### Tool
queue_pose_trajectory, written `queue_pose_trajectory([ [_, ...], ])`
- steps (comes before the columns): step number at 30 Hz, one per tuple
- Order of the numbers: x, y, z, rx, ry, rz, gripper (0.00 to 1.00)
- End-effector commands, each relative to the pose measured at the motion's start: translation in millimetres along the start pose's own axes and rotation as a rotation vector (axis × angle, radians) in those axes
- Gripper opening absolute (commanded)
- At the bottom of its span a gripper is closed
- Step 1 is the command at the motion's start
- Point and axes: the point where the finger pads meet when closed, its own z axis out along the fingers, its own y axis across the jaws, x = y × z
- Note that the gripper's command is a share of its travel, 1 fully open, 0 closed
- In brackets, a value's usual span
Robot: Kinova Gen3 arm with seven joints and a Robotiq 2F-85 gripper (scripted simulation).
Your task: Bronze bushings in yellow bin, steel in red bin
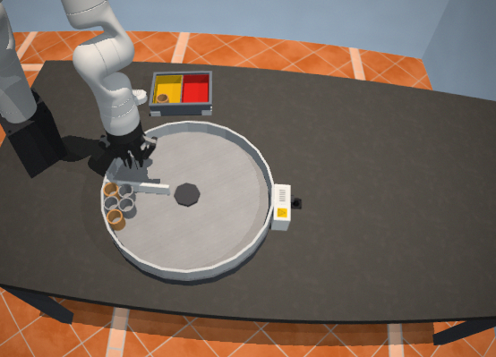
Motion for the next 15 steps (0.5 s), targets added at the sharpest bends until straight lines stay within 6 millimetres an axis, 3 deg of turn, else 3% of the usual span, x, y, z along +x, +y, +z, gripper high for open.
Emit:
queue_pose_trajectory([
  [1,-17.5,-3.1,1.7,-0.003,0.002,0.043,0.18],
  [4,-17.5,-3.1,1.7,-0.003,0.002,0.043,0.18],
  [9,-73.2,-7.0,4.2,-0.003,0.002,0.043,0.18],
  [15,-73.2,-7.0,4.2,-0.003,0.002,0.043,0.18],
])
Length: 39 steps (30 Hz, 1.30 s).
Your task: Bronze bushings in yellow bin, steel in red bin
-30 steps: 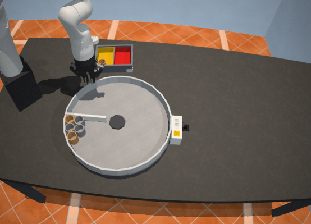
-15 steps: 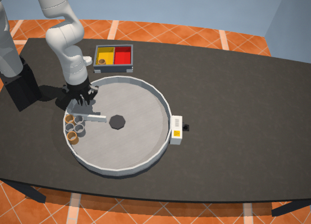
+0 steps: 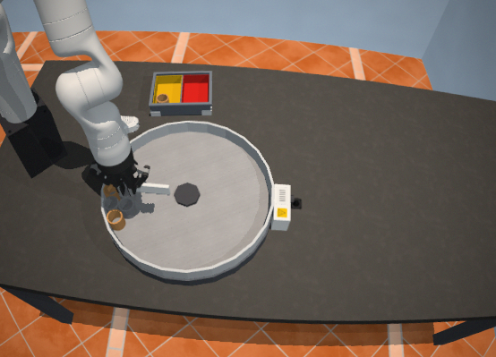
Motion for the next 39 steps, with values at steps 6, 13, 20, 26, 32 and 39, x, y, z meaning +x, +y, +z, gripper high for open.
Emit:
queue_pose_trajectory([
  [6,-3.7,-1.8,0.8,0.001,0.001,0.010,0.18],
  [13,-3.5,-1.5,15.2,0.000,0.000,0.009,0.18],
  [20,-3.9,-1.7,29.8,0.000,0.000,0.010,0.18],
  [26,-4.0,-1.7,35.7,0.000,-0.001,0.010,0.18],
  [32,-4.2,-1.8,44.4,0.001,-0.001,0.010,0.18],
  [39,-4.2,-1.8,44.4,0.001,-0.001,0.010,0.18],
])
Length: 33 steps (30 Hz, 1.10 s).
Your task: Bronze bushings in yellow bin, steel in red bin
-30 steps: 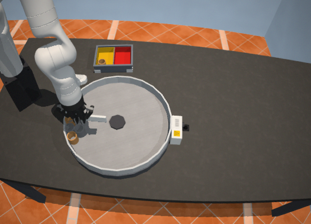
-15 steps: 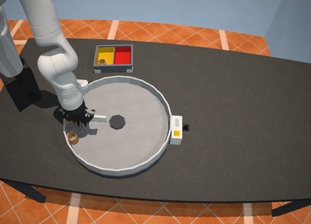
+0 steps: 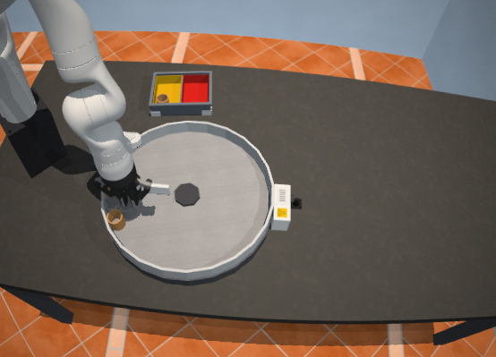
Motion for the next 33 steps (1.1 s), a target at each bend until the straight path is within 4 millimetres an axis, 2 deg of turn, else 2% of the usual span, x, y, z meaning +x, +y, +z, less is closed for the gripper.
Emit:
queue_pose_trajectory([
  [1,-0.3,0.1,-0.2,-0.001,0.000,0.000,0.18],
  [33,-0.3,0.1,24.1,-0.001,0.000,0.000,0.18],
])
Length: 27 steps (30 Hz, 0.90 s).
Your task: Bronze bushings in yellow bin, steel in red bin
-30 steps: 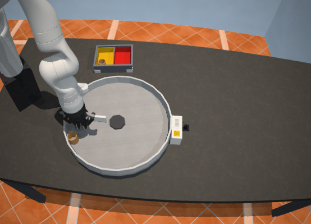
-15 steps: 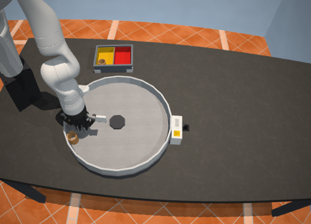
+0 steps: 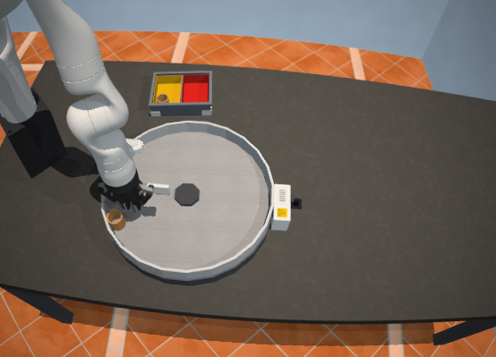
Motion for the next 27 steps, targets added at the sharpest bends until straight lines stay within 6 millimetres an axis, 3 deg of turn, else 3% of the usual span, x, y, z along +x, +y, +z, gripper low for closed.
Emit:
queue_pose_trajectory([
  [1,-0.3,-1.1,2.6,0.002,0.001,0.002,0.18],
  [11,-0.3,-1.1,4.0,0.002,0.001,0.002,0.18],
  [12,-0.3,-0.9,3.8,0.002,0.001,0.001,0.00],
  [27,-0.3,1.5,3.4,-0.002,0.000,0.000,0.00],
])
